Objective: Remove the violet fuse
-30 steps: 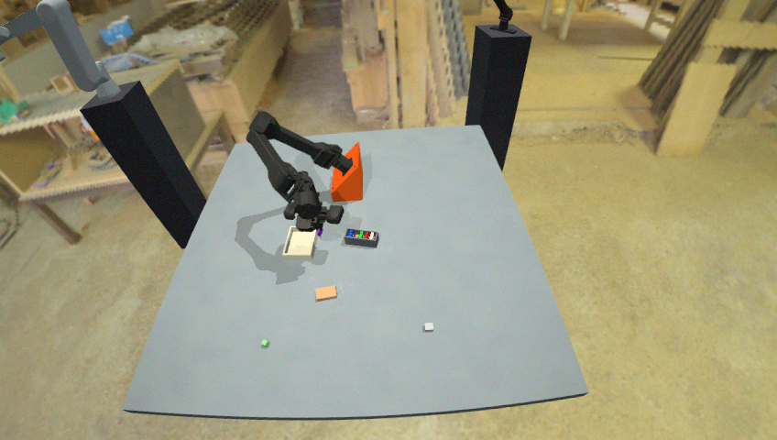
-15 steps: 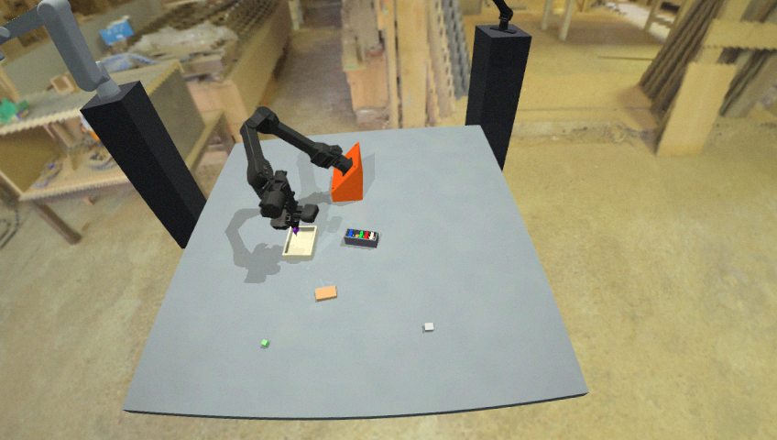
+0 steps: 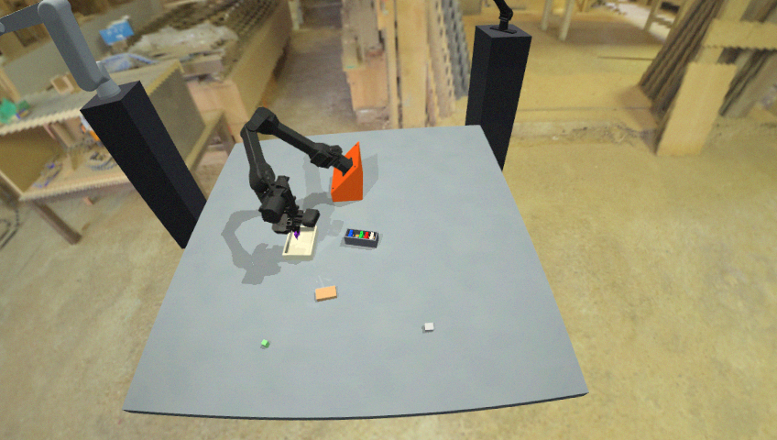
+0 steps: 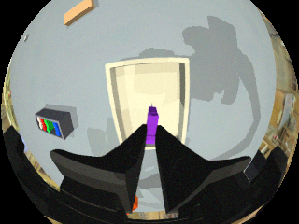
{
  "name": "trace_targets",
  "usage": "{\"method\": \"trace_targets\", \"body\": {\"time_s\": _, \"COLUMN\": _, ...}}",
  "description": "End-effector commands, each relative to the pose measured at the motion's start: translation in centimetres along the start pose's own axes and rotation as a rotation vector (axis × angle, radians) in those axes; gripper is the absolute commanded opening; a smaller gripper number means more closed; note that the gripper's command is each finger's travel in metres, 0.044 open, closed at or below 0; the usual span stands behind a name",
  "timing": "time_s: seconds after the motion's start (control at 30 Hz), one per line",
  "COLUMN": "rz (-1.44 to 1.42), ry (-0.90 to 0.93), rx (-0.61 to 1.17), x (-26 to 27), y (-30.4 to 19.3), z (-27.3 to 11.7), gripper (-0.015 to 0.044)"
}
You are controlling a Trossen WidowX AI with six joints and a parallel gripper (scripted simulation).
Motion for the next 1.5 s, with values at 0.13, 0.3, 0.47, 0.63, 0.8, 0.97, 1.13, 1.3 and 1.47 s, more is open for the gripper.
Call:
{"method": "trace_targets", "body": {"time_s": 0.13, "rz": -0.004, "ry": -0.001, "rx": 0.001, "x": 0.0, "y": -0.1, "z": 1.3, "gripper": 0.0000}}
{"method": "trace_targets", "body": {"time_s": 0.3, "rz": -0.004, "ry": -0.002, "rx": 0.001, "x": 0.0, "y": -0.1, "z": 1.8, "gripper": 0.0000}}
{"method": "trace_targets", "body": {"time_s": 0.47, "rz": 0.000, "ry": -0.005, "rx": 0.002, "x": -0.1, "y": -0.1, "z": 1.5, "gripper": 0.0131}}
{"method": "trace_targets", "body": {"time_s": 0.63, "rz": 0.000, "ry": -0.005, "rx": 0.002, "x": -0.1, "y": -0.1, "z": 1.5, "gripper": 0.0263}}
{"method": "trace_targets", "body": {"time_s": 0.8, "rz": -0.003, "ry": -0.001, "rx": 0.001, "x": 0.0, "y": 0.0, "z": -0.9, "gripper": 0.0330}}
{"method": "trace_targets", "body": {"time_s": 0.97, "rz": -0.004, "ry": 0.000, "rx": 0.002, "x": 0.0, "y": -0.1, "z": -2.1, "gripper": 0.0330}}
{"method": "trace_targets", "body": {"time_s": 1.13, "rz": -0.004, "ry": 0.000, "rx": 0.002, "x": 0.0, "y": -0.1, "z": -2.1, "gripper": 0.0330}}
{"method": "trace_targets", "body": {"time_s": 1.3, "rz": -0.008, "ry": 0.005, "rx": 0.001, "x": 0.1, "y": 0.0, "z": -2.0, "gripper": 0.0330}}
{"method": "trace_targets", "body": {"time_s": 1.47, "rz": -0.008, "ry": 0.005, "rx": 0.001, "x": 0.1, "y": 0.0, "z": -2.0, "gripper": 0.0330}}
Point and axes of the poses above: the point midway between the two fingers, 35 mm back from their tips, its own z axis out along the fingers, its own x axis across the jaws, y = z × x, the point moved 6 cm from there along -z, back along the fingers, and after that the axes turned 13 degrees about -z, right-handed, at the moved point
